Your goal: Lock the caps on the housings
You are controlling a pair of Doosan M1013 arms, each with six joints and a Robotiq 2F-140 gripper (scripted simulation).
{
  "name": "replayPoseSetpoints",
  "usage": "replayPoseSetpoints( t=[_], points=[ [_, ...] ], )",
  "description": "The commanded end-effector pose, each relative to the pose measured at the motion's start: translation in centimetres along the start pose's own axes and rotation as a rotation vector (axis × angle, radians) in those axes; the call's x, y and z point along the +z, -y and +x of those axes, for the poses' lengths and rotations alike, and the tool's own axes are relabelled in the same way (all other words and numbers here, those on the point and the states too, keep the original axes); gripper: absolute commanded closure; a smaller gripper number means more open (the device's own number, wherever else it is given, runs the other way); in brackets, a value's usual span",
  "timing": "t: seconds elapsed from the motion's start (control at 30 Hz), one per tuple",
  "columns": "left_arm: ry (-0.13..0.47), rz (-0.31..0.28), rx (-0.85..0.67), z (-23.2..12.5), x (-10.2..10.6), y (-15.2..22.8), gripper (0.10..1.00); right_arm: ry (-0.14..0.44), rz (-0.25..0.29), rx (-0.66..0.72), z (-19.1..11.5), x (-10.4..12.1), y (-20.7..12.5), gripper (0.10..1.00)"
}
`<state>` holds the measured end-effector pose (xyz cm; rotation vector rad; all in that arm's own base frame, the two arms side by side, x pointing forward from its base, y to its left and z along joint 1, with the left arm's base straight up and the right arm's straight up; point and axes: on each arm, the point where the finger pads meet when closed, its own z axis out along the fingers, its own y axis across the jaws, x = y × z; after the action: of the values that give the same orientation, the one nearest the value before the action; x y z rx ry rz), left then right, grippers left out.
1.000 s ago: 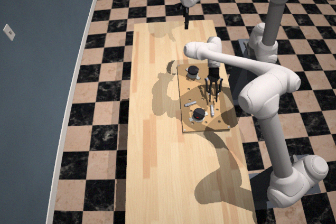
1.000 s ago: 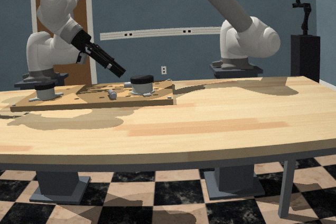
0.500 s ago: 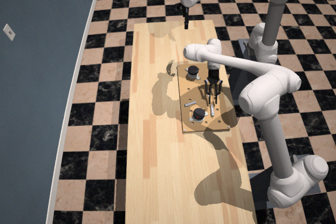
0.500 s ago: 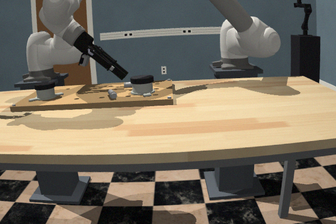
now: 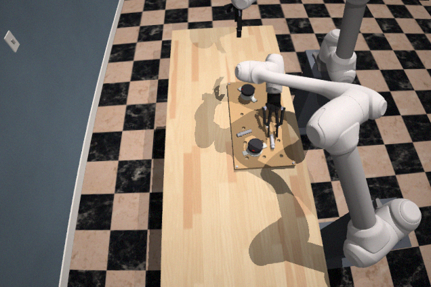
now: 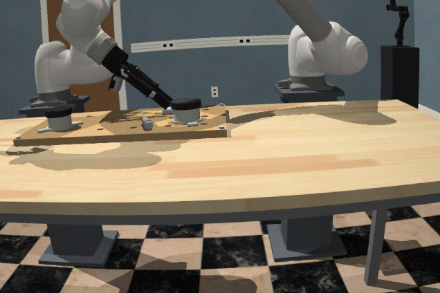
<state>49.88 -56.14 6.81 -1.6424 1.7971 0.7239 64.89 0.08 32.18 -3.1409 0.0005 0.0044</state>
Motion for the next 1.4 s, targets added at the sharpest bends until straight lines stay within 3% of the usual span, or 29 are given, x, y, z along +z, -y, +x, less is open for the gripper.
replayPoseSetpoints(
  t=[0.0,0.33,0.8,0.83,1.37],
  points=[
    [-0.001,0.001,-0.001,-0.1,0.5,0.1,0.759,-0.001,0.000,0.000,0.0,-0.1,0.0,0.098],
    [-0.003,0.002,-0.002,0.0,2.2,0.1,0.759,-0.001,0.000,0.000,0.0,-0.1,0.0,0.098],
    [-0.003,0.003,-0.003,-0.1,2.1,0.1,0.759,-0.001,0.000,0.000,0.0,-0.1,0.0,0.098],
    [-0.003,0.002,-0.002,-0.1,2.1,0.1,0.999,-0.001,0.000,0.000,0.0,-0.1,0.0,0.098],
    [-0.004,0.003,-0.003,-0.3,1.9,0.1,0.999,-0.001,0.000,0.000,0.0,-0.1,0.0,0.098]
  ],
)
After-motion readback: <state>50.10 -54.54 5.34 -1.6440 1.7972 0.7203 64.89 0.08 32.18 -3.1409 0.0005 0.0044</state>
